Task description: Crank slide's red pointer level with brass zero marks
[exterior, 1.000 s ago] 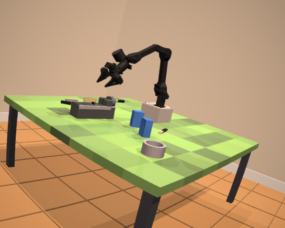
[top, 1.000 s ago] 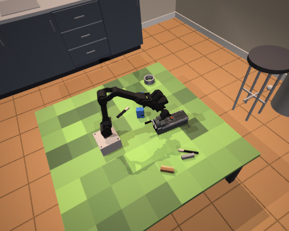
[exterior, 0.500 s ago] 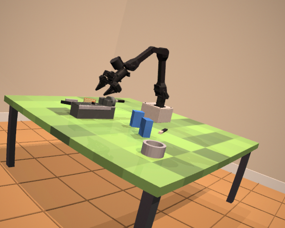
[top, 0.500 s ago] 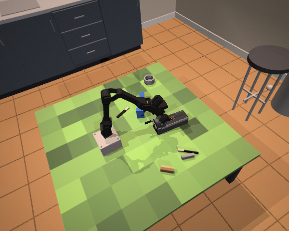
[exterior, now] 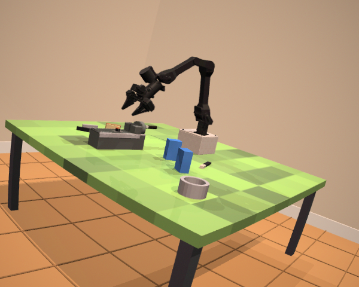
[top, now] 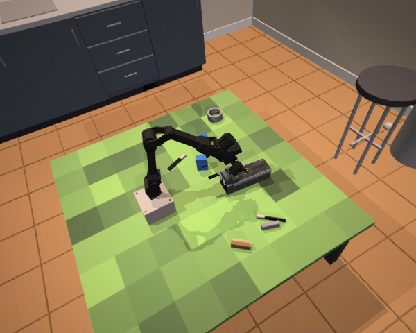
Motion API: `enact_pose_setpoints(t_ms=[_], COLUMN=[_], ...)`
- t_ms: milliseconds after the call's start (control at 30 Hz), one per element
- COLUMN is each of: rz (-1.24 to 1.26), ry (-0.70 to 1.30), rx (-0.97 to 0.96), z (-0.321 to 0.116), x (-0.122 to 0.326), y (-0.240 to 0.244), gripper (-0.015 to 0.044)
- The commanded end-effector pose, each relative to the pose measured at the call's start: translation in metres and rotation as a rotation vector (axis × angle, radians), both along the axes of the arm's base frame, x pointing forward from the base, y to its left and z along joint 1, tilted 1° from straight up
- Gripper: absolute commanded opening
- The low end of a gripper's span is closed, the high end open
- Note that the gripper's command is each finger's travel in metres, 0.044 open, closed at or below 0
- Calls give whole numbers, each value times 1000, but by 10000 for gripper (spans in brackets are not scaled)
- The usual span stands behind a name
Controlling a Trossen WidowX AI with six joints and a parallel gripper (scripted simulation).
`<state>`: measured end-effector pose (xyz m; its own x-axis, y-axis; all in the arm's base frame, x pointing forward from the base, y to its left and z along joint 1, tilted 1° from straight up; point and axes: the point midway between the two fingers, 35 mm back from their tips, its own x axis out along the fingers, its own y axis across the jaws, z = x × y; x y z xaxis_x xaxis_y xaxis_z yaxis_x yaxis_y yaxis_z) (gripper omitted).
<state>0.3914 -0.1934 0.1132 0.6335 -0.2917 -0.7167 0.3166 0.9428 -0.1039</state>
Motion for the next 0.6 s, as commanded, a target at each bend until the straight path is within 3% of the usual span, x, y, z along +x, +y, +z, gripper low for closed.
enact_pose_setpoints(t_ms=[0, 567], rz=[0, 28], ry=[-21, -58], rx=[-11, 43], z=[30, 35], x=[1, -67], y=[-1, 39], gripper=[440, 440])
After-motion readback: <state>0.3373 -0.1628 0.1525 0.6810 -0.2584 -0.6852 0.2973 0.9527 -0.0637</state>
